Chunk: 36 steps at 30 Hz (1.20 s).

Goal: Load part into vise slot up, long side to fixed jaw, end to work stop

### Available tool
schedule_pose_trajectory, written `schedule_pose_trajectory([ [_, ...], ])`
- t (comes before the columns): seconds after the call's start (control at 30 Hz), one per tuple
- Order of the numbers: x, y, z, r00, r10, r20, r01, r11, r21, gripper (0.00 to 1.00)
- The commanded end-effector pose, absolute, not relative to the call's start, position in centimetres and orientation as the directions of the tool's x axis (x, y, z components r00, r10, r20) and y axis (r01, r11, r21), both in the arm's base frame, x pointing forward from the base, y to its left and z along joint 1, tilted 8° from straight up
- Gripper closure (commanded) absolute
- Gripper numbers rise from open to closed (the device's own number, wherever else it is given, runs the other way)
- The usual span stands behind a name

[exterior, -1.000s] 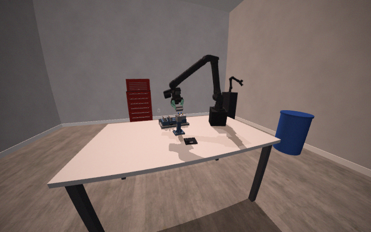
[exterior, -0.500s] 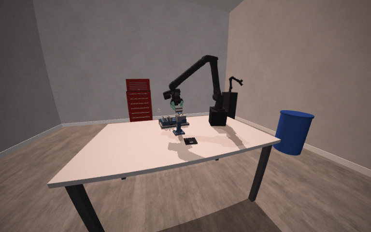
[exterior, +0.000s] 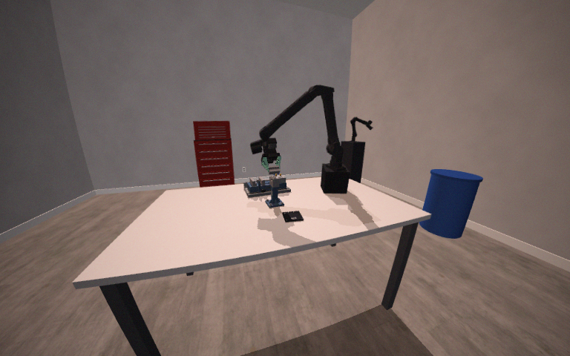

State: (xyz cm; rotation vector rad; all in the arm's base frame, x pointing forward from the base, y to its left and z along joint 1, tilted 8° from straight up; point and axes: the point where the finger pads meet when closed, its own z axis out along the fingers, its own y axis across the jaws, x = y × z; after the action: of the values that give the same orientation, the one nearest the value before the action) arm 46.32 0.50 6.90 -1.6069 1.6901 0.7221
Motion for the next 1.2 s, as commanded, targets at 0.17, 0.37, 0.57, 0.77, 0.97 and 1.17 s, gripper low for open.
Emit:
schedule_pose_trajectory([
  [0.17,46.9,1.2,6.7,0.013,-0.611,-0.792,-0.994,0.077,-0.075,1.0],
  [0.37,46.6,1.3,6.3,0.016,-0.611,-0.791,-0.994,0.077,-0.079,1.0],
  [0.57,46.6,1.4,4.7,-0.002,-0.607,-0.795,-0.995,0.077,-0.057,1.0],
  [0.77,47.0,1.4,5.3,0.019,-0.612,-0.79,-0.994,0.077,-0.084,1.0],
  [0.97,46.8,1.5,4.6,0.016,-0.611,-0.791,-0.994,0.077,-0.079,1.0],
  [1.17,47.2,1.5,3.8,0.012,-0.61,-0.792,-0.994,0.076,-0.073,1.0],
])
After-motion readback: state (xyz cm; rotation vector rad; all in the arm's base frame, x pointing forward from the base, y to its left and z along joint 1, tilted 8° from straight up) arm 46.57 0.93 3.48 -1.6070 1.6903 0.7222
